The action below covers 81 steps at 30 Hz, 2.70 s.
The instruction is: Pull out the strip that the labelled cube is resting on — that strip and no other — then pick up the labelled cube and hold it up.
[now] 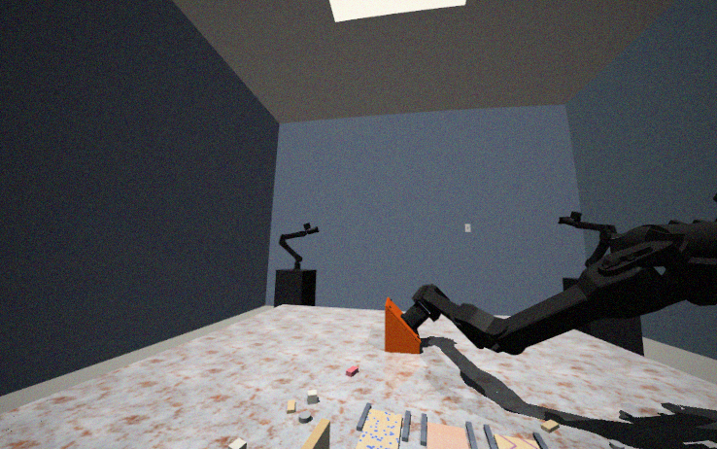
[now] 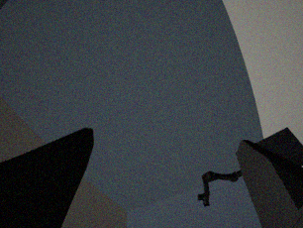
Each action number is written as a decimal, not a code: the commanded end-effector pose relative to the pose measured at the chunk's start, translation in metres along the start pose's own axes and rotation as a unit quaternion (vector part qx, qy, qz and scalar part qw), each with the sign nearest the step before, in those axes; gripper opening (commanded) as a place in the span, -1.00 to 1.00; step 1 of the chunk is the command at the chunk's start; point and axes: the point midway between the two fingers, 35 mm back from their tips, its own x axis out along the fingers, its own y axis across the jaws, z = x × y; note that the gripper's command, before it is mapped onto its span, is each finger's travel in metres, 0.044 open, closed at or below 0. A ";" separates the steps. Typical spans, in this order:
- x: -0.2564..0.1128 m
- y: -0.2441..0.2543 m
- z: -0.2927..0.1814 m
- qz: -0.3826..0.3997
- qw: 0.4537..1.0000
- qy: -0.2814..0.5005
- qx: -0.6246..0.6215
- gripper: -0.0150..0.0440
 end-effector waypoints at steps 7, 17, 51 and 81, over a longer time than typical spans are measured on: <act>0.042 -0.008 -0.047 0.003 0.998 0.064 0.000 0.86; 0.109 -0.036 -0.178 0.027 0.971 0.239 0.004 0.86; -0.180 0.029 -0.525 0.347 0.462 0.780 0.241 0.86; -0.452 -0.006 -0.208 0.529 -0.219 0.699 0.429 0.86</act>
